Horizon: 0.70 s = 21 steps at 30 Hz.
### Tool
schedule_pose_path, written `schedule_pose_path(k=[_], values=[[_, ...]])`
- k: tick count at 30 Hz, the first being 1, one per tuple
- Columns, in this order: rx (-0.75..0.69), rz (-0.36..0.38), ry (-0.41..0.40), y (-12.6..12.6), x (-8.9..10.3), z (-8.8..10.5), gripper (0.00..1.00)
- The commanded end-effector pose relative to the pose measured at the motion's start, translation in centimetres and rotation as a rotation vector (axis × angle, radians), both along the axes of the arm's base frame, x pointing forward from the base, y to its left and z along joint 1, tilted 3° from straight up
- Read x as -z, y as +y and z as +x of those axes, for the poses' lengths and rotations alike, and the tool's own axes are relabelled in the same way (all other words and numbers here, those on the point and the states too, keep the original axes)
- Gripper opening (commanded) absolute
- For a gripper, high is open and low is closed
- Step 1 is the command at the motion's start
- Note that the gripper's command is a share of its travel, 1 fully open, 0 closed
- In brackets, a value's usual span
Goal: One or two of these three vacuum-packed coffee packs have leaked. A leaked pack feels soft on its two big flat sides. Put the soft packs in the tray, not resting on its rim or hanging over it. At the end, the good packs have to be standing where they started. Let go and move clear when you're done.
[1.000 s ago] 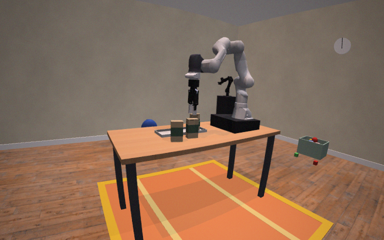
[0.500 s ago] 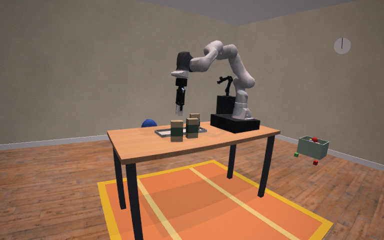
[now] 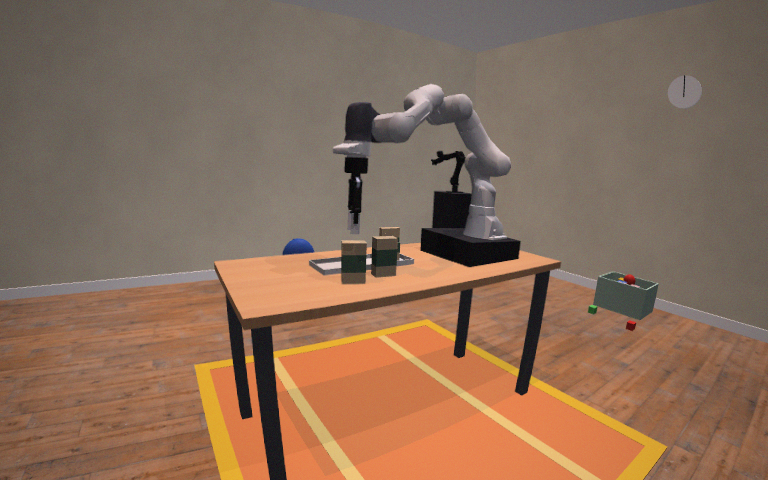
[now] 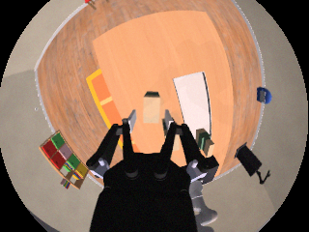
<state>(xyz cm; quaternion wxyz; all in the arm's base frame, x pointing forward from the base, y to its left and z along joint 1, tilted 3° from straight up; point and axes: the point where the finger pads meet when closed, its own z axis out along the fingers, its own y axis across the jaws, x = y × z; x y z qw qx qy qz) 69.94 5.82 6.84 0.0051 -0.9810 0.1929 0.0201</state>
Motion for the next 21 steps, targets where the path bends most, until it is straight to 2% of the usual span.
schedule_pose_path(k=[1, 4, 10, 21], values=[[0.031, -0.002, 0.016, 0.0, 0.2, -0.4, 0.53], [0.031, -0.002, 0.017, 0.0, 0.3, -0.4, 0.53], [0.031, -0.002, 0.017, 0.0, 2.1, -0.4, 0.53], [0.031, -0.002, 0.017, 0.0, 2.2, -0.4, 0.53]])
